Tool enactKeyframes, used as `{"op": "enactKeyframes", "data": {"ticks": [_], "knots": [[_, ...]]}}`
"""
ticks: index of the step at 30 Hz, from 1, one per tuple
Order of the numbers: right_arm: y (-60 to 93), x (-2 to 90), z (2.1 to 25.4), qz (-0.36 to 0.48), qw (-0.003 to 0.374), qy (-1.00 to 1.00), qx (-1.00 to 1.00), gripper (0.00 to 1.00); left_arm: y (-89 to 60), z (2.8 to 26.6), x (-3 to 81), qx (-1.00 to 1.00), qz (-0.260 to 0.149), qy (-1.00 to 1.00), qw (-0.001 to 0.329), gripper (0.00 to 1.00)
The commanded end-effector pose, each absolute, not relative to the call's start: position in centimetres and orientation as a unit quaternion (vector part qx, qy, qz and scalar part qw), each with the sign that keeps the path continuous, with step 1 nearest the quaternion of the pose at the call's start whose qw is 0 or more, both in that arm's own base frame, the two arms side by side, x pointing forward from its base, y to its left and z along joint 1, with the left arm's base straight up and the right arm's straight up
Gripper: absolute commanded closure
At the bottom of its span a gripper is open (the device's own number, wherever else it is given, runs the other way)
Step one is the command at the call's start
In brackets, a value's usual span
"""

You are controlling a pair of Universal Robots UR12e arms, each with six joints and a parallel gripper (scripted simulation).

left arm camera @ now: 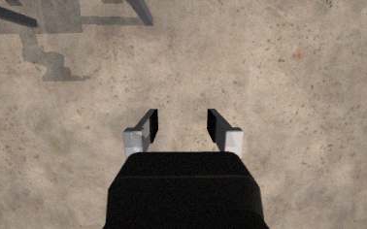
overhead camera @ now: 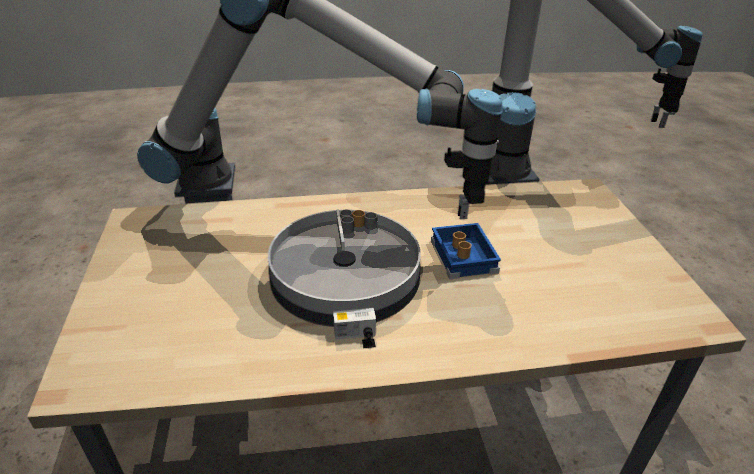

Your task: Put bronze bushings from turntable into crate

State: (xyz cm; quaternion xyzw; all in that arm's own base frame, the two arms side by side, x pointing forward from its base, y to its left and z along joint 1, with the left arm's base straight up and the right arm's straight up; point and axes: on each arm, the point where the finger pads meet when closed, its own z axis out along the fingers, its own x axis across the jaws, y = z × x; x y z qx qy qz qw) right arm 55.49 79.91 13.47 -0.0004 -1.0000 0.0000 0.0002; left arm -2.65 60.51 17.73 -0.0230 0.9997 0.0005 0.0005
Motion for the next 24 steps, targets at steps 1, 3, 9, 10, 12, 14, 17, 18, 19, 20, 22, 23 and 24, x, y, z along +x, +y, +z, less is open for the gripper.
{"op": "enactKeyframes", "data": {"ticks": [1,3,9,10,12,14,17,18,19,20,22,23,24], "knots": [[77.9,55.2,13.6,-0.001,0.0,-1.0,-0.001,0.64,60.3,17.7,-2.8,-0.023,0.0,1.0,0.0,0.0],[76.5,54.8,13.6,-0.001,0.0,-1.0,-0.001,0.64,60.3,17.7,-2.8,-0.023,0.0,1.0,0.0,0.0],[71.3,53.3,13.5,-0.001,0.0,-1.0,-0.001,0.64,60.3,17.7,-2.8,-0.023,0.0,1.0,0.0,0.0],[70.5,53.1,13.6,-0.001,0.0,-1.0,-0.001,0.64,60.3,17.7,-2.8,-0.023,0.0,1.0,0.0,0.0],[68.9,52.6,13.6,-0.001,0.0,-1.0,-0.001,0.64,60.3,17.7,-2.8,-0.023,0.0,1.0,0.0,0.0],[67.2,52.1,13.5,-0.001,0.0,-1.0,-0.001,0.64,60.3,17.7,-2.8,-0.023,0.0,1.0,0.0,0.0],[65.8,51.7,13.5,-0.001,0.0,-1.0,-0.001,0.64,60.3,17.7,-2.8,-0.023,0.0,1.0,0.0,0.0],[64.4,51.3,13.5,-0.001,0.0,-1.0,-0.001,0.64,60.3,17.7,-2.8,-0.023,0.0,1.0,0.0,0.0],[63.5,51.0,13.5,-0.001,0.0,-1.0,-0.001,0.64,60.3,17.7,-2.8,-0.023,0.0,1.0,0.0,0.0],[62.9,50.8,13.5,-0.001,0.0,-1.0,-0.001,0.64,60.3,17.7,-2.8,-0.023,0.0,1.0,0.0,0.0],[61.5,50.4,13.5,0.0,0.0,-1.0,-0.001,0.64,60.3,17.7,-2.8,-0.023,0.0,1.0,0.0,0.0],[60.8,50.2,13.5,0.0,0.0,-1.0,-0.001,0.64,60.3,17.7,-2.8,-0.023,0.0,1.0,0.0,0.0],[60.0,50.0,13.5,0.0,0.0,-1.0,-0.001,0.64,60.3,17.7,-2.8,-0.023,0.0,1.0,0.0,0.0]]}}
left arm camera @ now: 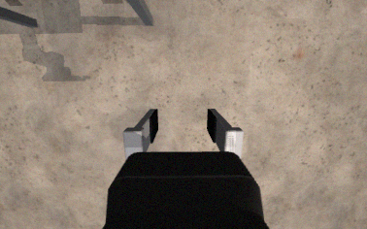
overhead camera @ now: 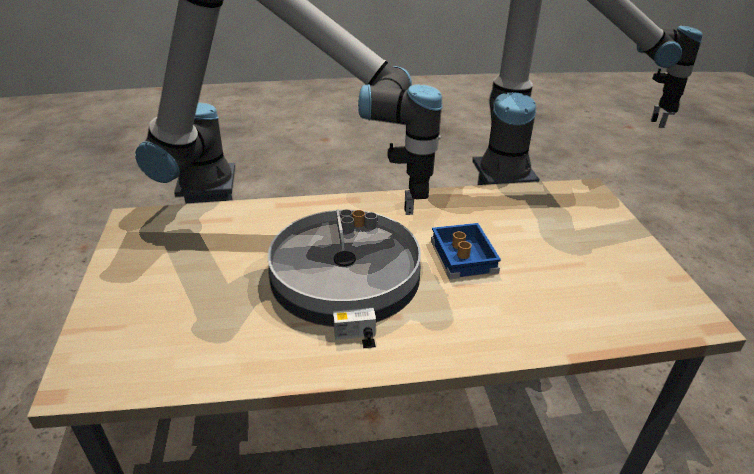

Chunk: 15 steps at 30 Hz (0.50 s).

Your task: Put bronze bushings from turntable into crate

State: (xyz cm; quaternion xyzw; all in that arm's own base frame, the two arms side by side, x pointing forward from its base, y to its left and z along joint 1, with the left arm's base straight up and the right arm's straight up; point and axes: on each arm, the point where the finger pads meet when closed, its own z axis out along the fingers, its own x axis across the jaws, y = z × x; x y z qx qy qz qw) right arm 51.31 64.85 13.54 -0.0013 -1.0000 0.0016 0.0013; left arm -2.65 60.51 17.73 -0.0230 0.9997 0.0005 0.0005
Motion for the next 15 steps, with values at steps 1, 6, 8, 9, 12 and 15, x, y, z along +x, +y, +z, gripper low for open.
{"op": "enactKeyframes", "data": {"ticks": [1,6,8,9,12,15], "knots": [[59.1,49.7,13.5,0.0,0.0,-1.0,-0.001,0.64,60.3,17.7,-2.8,-0.023,0.0,1.0,0.0,0.0],[55.1,48.6,13.5,0.0,0.0,-1.0,-0.001,0.64,60.3,17.7,-2.8,-0.023,0.0,1.0,0.0,0.0],[54.3,48.4,13.5,0.0,0.0,-1.0,-0.001,0.64,60.3,17.7,-2.8,-0.023,0.0,1.0,0.0,0.0],[54.3,48.4,13.5,0.0,0.0,-1.0,-0.001,0.64,60.3,17.7,-2.8,-0.023,0.0,1.0,0.0,0.0],[52.1,47.7,13.5,0.0,0.0,-1.0,-0.001,0.64,60.3,17.7,-2.8,-0.023,0.0,1.0,0.0,0.0],[50.9,47.4,13.5,0.0,0.0,-1.0,-0.001,0.64,60.3,17.7,-2.8,-0.023,0.0,1.0,0.0,0.0]]}}
